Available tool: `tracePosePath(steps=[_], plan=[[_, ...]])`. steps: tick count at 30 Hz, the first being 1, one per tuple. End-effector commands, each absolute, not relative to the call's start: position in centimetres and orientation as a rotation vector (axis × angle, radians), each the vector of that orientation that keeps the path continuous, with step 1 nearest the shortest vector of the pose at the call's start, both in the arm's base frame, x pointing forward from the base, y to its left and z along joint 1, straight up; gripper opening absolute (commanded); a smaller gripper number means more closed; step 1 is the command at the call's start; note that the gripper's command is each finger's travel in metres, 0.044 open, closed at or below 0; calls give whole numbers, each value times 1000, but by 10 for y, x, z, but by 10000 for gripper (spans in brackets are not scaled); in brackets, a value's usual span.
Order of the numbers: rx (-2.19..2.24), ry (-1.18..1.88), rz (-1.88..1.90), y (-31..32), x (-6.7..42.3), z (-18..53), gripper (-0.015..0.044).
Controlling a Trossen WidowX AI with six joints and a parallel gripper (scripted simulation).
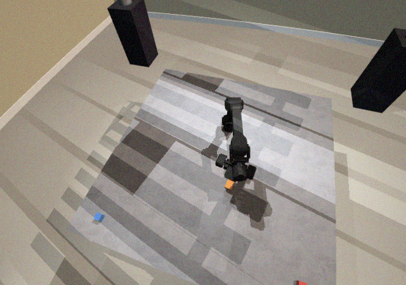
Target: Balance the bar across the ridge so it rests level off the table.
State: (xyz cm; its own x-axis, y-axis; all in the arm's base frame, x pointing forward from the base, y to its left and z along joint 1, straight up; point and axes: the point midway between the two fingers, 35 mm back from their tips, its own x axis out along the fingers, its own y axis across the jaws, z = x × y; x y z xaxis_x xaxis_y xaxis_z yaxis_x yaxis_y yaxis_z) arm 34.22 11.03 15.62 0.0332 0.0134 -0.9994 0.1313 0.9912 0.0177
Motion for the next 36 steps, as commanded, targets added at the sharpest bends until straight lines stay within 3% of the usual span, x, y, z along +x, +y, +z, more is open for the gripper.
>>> tracePosePath(steps=[1,36], plan=[[193,1532,-168,123,335,157,0],[357,1516,-325,140,321,116,0]])
